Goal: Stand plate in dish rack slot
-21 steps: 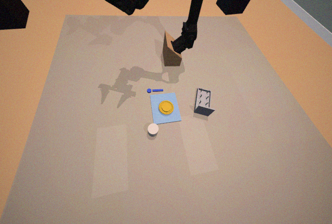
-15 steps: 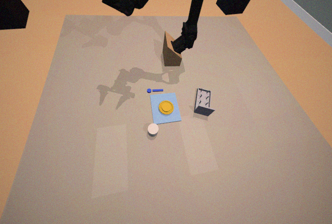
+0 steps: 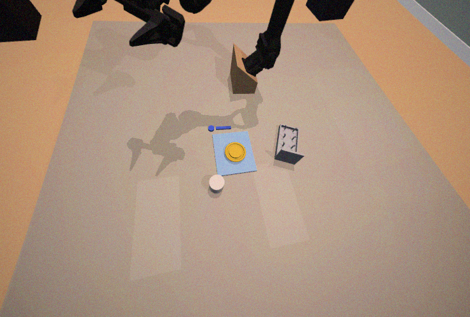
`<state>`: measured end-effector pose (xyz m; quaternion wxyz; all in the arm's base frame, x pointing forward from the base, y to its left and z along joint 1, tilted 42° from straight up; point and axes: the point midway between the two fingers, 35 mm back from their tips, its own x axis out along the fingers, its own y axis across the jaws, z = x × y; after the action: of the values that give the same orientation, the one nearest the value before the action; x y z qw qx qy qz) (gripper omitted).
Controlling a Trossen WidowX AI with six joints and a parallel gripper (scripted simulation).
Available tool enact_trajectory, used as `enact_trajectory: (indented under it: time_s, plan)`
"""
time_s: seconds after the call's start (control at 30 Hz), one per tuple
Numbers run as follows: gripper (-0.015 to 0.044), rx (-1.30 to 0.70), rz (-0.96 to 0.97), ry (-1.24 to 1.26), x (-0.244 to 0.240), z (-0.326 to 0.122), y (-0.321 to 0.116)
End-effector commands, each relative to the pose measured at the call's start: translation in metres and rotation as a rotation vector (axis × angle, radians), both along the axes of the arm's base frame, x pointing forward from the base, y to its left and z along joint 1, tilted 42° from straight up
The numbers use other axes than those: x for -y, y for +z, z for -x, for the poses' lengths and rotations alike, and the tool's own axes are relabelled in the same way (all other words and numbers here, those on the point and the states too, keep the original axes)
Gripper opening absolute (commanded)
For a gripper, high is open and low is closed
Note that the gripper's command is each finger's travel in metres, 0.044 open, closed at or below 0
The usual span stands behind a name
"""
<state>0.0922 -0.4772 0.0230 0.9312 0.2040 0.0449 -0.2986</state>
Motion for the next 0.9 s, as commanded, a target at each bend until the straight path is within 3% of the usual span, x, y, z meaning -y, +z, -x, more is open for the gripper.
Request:
enact_trajectory:
  time_s: [0.0, 0.87]
  plan:
    - [0.04, -0.048, -0.074, 0.044, -0.002, -0.027, -0.01]
    - [0.04, -0.439, -0.453, 0.449, -0.097, -0.153, -0.041]
